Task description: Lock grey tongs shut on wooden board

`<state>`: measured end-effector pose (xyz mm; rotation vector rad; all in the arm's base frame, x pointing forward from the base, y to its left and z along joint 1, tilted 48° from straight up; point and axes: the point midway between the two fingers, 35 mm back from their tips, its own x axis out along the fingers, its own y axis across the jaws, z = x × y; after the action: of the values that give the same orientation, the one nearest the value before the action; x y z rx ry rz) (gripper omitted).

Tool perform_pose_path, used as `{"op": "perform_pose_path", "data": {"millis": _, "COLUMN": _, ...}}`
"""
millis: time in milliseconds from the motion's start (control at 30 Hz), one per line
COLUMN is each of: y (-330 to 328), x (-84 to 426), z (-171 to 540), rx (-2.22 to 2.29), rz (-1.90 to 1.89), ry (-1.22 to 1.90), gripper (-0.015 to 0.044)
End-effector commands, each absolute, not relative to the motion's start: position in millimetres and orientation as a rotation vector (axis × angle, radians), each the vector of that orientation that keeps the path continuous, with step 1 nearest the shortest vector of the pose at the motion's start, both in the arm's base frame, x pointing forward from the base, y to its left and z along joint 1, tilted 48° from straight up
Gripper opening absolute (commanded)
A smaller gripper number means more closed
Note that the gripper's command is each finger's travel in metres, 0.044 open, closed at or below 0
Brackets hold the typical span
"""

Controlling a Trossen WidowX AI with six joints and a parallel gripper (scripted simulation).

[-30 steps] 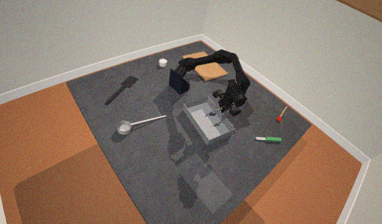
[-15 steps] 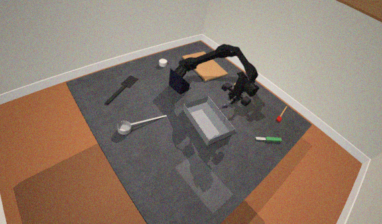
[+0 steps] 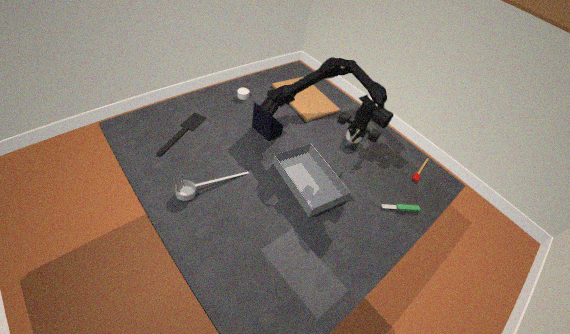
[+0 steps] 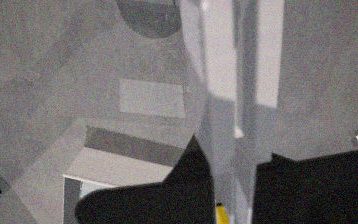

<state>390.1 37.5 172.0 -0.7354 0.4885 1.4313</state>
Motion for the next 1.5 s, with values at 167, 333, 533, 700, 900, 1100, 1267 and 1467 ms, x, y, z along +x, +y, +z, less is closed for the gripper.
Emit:
{"op": "perform_pose_path", "data": {"millis": 167, "y": 73, "x": 364, "z": 209, "rx": -0.802, "rz": 1.458, "ry": 0.403, "gripper": -0.0150}}
{"op": "perform_pose_path", "data": {"millis": 333, "y": 93, "x": 345, "z": 227, "rx": -0.840, "rz": 1.478, "ry": 0.351, "gripper": -0.0150}}
{"op": "perform_pose_path", "data": {"millis": 533, "y": 114, "x": 320, "z": 248, "rx": -0.881, "rz": 1.501, "ry": 0.286, "gripper": -0.0150}}
{"op": "perform_pose_path", "data": {"millis": 700, "y": 120, "x": 313, "z": 252, "rx": -0.892, "rz": 1.509, "ry": 0.270, "gripper": -0.0150}}
{"op": "perform_pose_path", "data": {"millis": 900, "y": 135, "x": 303, "z": 253, "rx": -0.923, "rz": 1.537, "ry": 0.286, "gripper": -0.0150}}
{"op": "perform_pose_path", "data": {"millis": 1100, "y": 157, "x": 285, "z": 253, "rx": -0.980, "rz": 1.578, "ry": 0.308, "gripper": -0.0150}}
{"op": "perform_pose_path", "data": {"millis": 1267, "y": 174, "x": 270, "z": 254, "rx": -1.030, "rz": 1.605, "ry": 0.321, "gripper": -0.0150}}
{"op": "perform_pose_path", "data": {"millis": 1467, "y": 192, "x": 250, "z": 256, "rx": -1.098, "rz": 1.632, "ry": 0.322, "gripper": -0.0150}}
